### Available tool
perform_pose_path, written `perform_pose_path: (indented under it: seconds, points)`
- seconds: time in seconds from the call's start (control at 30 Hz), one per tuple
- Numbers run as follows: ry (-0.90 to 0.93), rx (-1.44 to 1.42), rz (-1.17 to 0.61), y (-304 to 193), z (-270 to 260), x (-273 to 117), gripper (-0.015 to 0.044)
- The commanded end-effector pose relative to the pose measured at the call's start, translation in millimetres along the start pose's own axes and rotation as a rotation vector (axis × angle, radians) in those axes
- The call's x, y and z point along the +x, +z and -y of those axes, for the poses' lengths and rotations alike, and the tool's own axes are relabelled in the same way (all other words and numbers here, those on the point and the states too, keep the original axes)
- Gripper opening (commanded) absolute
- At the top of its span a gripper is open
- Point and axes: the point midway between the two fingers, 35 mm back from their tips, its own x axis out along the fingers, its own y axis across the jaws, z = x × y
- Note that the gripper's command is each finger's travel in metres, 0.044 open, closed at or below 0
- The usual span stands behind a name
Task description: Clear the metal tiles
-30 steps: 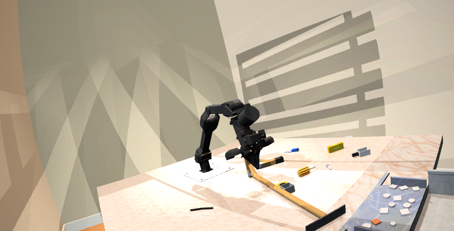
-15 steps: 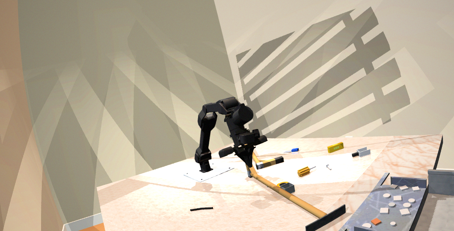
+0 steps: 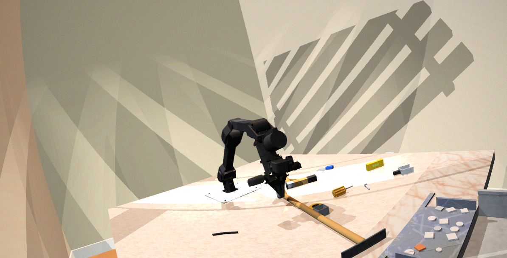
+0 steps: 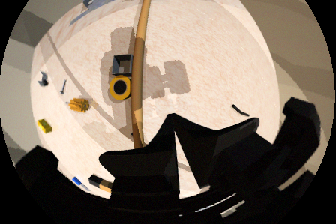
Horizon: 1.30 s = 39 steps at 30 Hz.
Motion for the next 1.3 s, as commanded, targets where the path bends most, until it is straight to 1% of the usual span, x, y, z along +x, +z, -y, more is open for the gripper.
perform_pose_path:
  seconds: [0.0,0.7,1.27]
  points:
    - [0.004,-0.009,-0.017,-4,-1,13,0.0]
    - [0.009,-0.029,-0.053,-20,0,66,0.0]
    - [0.011,-0.028,-0.051,-16,-13,68,0.0]
